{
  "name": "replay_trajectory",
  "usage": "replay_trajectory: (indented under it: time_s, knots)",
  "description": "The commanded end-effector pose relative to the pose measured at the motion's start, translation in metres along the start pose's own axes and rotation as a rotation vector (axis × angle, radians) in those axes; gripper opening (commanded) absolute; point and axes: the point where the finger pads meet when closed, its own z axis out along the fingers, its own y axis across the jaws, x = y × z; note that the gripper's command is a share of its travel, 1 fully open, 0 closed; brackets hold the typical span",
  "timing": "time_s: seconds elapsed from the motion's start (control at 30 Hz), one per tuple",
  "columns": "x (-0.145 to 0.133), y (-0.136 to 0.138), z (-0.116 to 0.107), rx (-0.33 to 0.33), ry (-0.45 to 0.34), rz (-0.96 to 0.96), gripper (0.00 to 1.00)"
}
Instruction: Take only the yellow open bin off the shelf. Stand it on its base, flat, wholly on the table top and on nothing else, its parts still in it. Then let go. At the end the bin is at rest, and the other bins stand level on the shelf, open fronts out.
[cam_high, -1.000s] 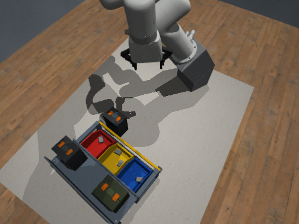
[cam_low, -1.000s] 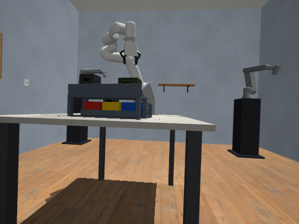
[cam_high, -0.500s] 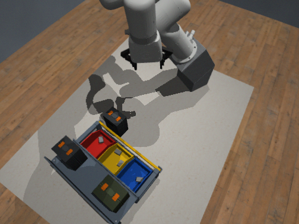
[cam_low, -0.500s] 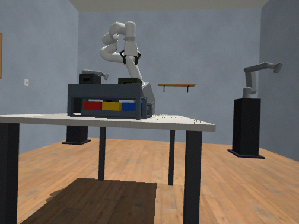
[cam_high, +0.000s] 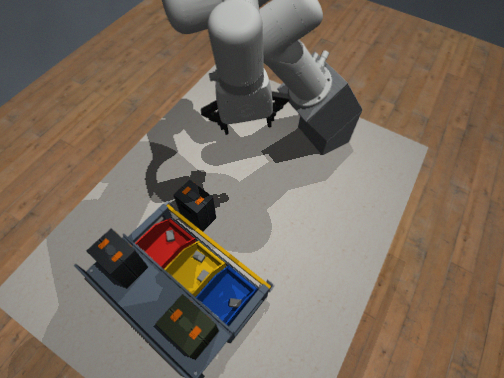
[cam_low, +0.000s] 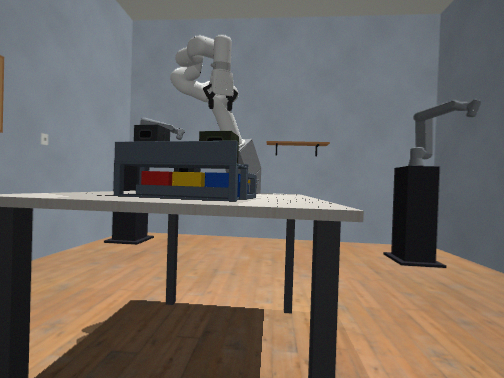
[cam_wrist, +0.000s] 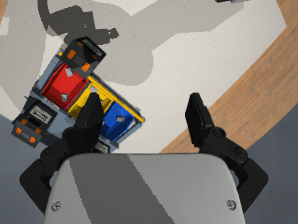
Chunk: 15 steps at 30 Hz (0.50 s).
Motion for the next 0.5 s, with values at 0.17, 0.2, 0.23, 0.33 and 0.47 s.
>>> replay_trajectory:
  time_s: [0.17,0.2,0.23,0.33,0.47]
  knots:
    - [-0.046,-0.017,0.009,-0.031,0.085,-0.216,1.0]
    - [-0.056,-0.021,0.011,-0.038,0.104,-0.264,1.0]
    - [-0.056,-0.021,0.011,-0.038,0.104,-0.264,1.0]
    - [-0.056,-0.021,0.011,-0.038,0.104,-0.264,1.0]
    - [-0.056,-0.021,0.011,-0.038,0.104,-0.264,1.0]
